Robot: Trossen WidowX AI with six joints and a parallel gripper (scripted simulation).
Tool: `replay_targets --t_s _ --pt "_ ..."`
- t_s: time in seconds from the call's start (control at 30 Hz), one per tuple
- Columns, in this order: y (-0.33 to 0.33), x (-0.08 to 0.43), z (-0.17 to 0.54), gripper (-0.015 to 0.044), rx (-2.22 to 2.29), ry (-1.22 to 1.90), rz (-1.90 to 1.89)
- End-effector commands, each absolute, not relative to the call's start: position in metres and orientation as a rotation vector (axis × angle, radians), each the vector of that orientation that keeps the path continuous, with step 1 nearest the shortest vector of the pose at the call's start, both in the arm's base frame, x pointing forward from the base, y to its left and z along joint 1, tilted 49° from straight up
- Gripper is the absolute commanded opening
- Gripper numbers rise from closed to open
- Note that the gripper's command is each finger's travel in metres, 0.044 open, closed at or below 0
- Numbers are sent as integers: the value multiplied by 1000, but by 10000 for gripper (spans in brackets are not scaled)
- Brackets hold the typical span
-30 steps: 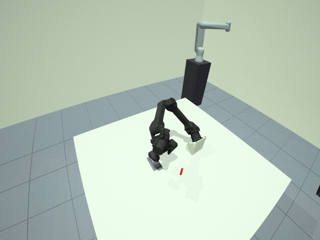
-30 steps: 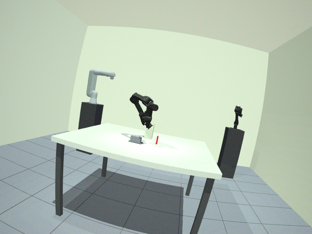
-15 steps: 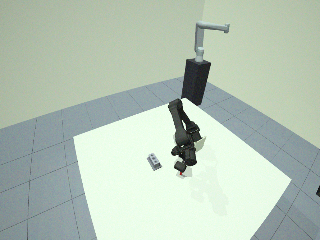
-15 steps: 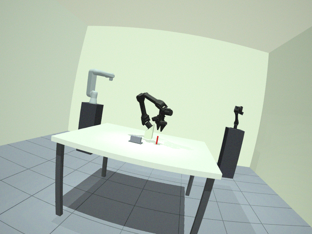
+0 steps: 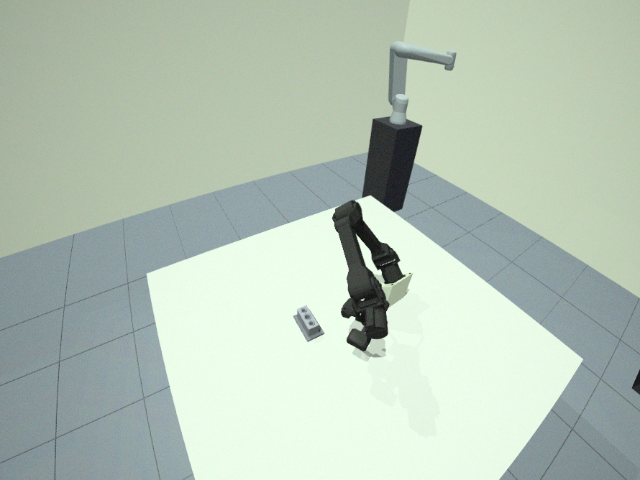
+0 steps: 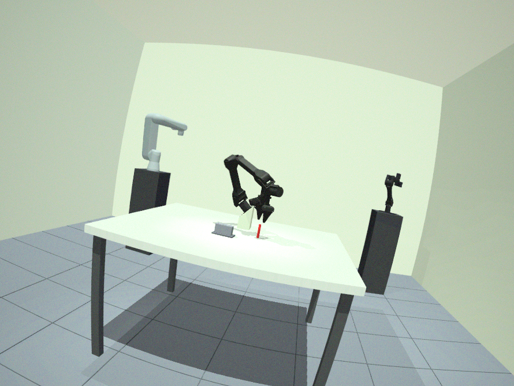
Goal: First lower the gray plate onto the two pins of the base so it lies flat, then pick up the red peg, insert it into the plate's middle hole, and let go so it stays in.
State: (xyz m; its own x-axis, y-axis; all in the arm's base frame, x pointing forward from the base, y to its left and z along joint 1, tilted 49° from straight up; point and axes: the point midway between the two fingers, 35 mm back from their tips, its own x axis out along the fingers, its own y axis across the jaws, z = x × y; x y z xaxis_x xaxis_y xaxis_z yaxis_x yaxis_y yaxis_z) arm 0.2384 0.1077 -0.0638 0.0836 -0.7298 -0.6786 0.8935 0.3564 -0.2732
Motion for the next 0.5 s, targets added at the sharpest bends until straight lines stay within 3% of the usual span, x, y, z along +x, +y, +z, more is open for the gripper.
replay_targets --t_s 0.0,0.47 --pt "101 237 -69 440 218 850 -1231" --pt "84 239 -84 440 217 849 -1231"
